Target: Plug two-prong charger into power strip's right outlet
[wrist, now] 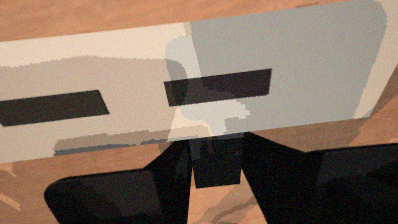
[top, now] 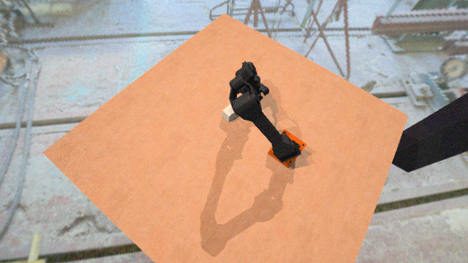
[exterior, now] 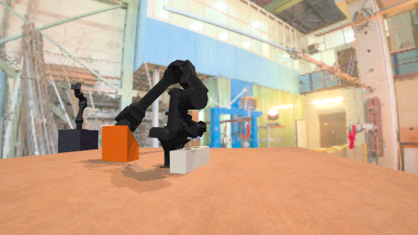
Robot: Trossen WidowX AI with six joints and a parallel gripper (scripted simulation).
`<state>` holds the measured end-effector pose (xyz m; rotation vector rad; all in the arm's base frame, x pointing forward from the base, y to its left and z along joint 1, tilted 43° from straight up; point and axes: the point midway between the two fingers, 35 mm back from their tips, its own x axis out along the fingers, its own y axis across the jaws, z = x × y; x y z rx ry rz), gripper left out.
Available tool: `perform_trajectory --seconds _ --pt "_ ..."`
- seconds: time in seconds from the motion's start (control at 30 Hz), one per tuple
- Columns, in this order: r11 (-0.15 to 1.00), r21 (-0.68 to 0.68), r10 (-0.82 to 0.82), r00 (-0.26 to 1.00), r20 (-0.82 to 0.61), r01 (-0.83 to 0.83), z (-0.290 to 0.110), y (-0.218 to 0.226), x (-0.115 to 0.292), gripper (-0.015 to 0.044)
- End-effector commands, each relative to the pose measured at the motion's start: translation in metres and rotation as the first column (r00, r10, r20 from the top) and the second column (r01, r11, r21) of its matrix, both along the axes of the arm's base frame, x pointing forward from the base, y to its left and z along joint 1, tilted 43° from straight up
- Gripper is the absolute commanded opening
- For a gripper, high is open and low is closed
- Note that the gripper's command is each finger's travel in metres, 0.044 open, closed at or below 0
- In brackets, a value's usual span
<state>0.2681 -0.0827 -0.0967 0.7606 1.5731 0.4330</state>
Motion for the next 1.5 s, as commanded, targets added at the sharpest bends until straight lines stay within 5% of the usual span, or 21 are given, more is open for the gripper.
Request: perform_trajectory --seconds 0.0,1.47 --pt "1.000 -0.010 -0.007 0.999 0.042 0.007 0.0015 -0.0040 0.0085 0.0000" --pt "1.000 -0.010 -0.007 0.999 0.042 0.007 -0.0003 -0.0016 0.0074 0.0000"
